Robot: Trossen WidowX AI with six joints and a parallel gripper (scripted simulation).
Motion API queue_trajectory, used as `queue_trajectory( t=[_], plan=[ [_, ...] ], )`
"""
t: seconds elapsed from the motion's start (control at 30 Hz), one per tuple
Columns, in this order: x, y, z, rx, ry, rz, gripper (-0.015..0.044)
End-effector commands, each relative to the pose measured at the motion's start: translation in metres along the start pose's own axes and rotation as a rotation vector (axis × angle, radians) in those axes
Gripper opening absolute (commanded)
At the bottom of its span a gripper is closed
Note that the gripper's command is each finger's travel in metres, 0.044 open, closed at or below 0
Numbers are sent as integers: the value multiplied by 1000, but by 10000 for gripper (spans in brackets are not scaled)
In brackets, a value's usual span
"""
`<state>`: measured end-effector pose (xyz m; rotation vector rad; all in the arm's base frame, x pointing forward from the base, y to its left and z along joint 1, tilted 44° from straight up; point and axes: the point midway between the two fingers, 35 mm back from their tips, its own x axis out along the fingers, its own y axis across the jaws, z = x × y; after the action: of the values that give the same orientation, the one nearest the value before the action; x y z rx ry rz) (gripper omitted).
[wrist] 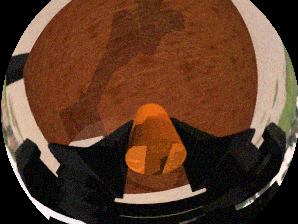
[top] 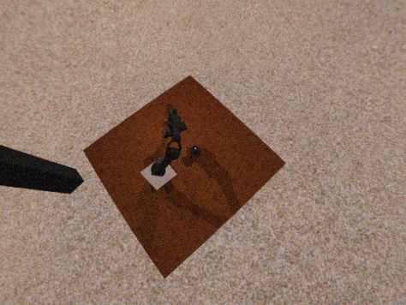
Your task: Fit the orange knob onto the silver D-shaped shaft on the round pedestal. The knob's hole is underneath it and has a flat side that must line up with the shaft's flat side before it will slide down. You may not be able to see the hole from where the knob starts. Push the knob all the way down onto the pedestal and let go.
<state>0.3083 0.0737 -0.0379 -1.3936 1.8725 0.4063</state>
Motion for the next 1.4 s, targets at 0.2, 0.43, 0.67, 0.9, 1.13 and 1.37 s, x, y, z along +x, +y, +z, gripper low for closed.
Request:
queue_trajectory(
  t=[0.2,0.43,0.67,0.9,1.13,1.37],
  plan=[
    [-11,-2,-4,13,-15,11,0],
    [-6,-12,-16,19,-27,33,0],
    [0,-27,-30,15,-34,28,0],
    [5,-41,-46,13,-37,22,0],
    [11,-55,-62,11,-38,16,0],
    [18,-67,-79,10,-35,10,0]
  ],
)
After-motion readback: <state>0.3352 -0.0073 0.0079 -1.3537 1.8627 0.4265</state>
